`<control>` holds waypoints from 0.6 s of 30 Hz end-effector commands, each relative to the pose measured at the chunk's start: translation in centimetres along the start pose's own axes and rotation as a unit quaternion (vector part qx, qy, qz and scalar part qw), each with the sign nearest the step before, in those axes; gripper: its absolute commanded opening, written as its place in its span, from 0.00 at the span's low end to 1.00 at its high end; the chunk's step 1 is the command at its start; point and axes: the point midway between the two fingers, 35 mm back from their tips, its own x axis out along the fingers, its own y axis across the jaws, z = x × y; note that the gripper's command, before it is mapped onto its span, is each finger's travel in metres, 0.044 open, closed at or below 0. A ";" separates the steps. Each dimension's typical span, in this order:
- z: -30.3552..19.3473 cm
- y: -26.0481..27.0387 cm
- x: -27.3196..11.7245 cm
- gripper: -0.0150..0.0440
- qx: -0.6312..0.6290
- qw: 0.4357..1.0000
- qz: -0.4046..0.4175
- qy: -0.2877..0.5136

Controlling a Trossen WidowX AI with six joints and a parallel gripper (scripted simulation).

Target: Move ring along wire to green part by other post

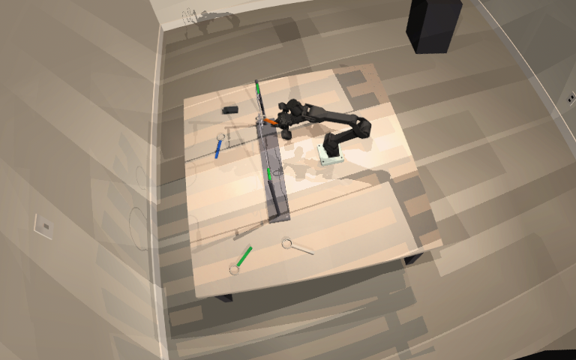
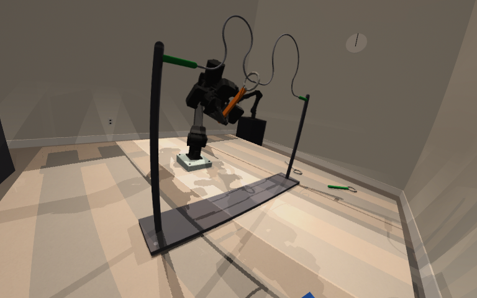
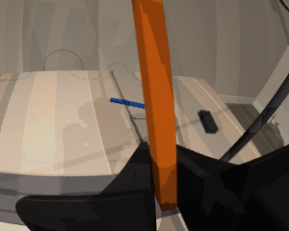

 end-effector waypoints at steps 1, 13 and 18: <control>0.1 1.0 -0.3 0.00 0.030 0.999 0.012 -0.001; 0.5 3.5 -0.7 0.00 0.086 0.995 0.042 0.003; 0.7 4.2 -0.9 0.00 0.097 0.994 0.047 0.004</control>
